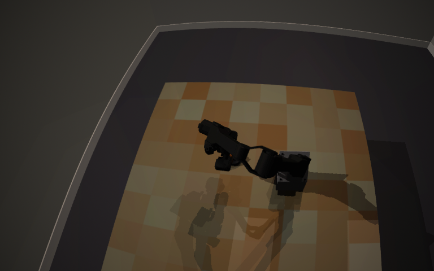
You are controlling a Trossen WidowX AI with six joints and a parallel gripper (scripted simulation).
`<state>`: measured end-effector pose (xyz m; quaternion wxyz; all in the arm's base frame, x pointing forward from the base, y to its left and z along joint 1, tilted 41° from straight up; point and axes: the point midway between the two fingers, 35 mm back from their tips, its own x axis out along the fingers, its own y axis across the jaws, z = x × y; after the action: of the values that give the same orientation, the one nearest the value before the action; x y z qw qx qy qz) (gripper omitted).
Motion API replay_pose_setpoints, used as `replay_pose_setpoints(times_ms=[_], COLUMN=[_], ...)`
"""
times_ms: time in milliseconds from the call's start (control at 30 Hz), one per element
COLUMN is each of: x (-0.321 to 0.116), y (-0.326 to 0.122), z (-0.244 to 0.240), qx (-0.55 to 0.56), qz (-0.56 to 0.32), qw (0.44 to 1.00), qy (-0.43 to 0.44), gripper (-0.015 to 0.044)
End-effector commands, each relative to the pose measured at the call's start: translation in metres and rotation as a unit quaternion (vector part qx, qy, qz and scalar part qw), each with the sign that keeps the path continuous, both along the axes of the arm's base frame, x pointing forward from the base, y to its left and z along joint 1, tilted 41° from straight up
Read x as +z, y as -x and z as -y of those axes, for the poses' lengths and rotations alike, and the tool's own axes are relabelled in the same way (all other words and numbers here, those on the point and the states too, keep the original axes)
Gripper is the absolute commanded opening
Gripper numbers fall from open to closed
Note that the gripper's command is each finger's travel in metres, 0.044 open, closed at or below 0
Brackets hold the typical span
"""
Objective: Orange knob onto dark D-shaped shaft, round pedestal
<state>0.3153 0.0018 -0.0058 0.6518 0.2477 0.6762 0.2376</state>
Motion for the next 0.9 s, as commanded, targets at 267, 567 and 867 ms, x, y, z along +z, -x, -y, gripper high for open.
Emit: replay_pose_setpoints(times_ms=[267,567,867], x=[-0.032,-0.058,-0.079], y=[-0.003,-0.001,0.002], z=[0.02,0.034,0.045], qx=[0.002,0.002,0.002], qz=[0.004,0.003,0.004], qw=[1.0,1.0,1.0], qy=[0.003,0.003,0.002], gripper=[0.0,0.0,0.0])
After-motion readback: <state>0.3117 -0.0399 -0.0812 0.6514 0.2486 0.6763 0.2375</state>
